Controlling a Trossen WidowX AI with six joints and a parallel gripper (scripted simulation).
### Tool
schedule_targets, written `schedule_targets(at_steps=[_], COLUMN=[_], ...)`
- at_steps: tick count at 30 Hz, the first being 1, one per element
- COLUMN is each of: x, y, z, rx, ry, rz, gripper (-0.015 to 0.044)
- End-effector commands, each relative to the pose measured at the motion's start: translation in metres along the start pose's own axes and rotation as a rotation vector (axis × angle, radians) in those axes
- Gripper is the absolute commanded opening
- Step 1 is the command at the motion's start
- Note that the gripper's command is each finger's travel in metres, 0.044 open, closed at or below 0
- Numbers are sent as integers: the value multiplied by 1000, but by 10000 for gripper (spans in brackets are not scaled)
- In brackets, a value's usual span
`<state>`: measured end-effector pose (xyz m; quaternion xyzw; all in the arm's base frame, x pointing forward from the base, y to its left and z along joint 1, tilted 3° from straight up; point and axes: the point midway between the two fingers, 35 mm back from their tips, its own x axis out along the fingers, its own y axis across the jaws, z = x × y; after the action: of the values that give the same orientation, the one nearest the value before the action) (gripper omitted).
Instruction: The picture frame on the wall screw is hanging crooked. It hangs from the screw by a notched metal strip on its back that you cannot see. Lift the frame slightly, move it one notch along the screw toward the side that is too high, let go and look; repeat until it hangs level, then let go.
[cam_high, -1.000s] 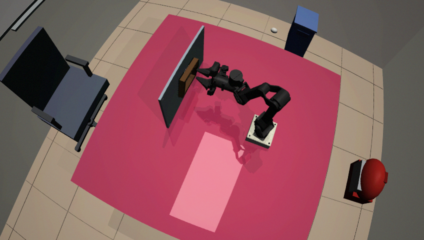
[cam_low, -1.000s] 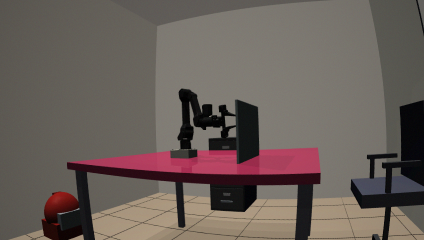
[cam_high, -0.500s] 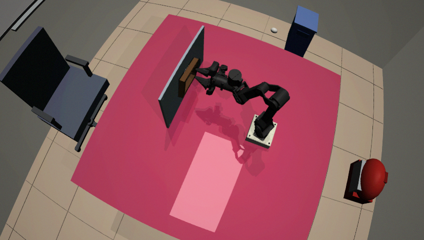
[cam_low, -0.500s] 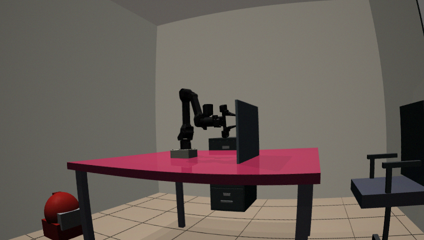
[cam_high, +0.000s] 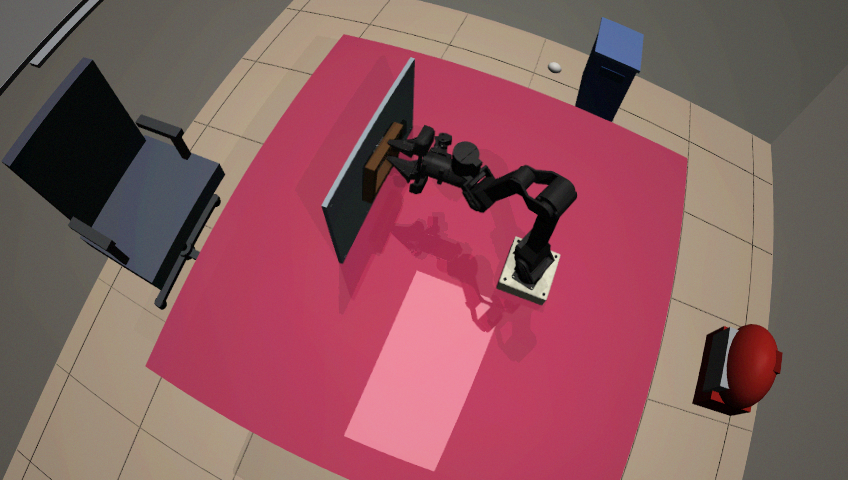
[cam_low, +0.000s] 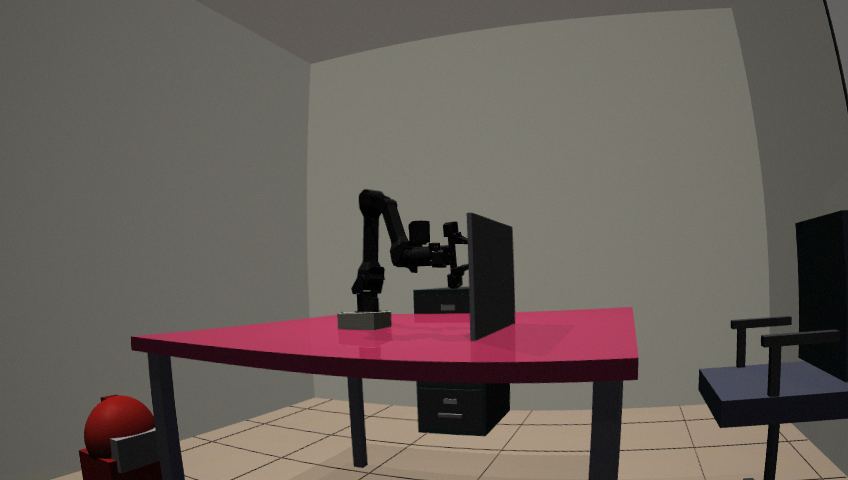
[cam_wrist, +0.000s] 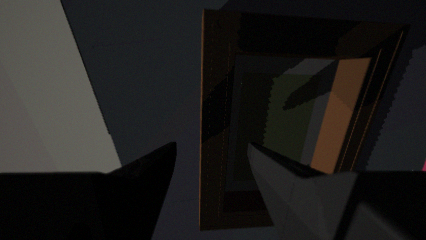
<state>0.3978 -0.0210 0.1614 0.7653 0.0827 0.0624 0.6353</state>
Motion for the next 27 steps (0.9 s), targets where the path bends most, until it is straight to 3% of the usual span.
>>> schedule_targets(at_steps=[1, 27], x=[7, 15], y=[-1, -1], z=[0, 0], rx=[5, 6], ry=[-1, -1], rz=[-1, 0], gripper=[260, 260])
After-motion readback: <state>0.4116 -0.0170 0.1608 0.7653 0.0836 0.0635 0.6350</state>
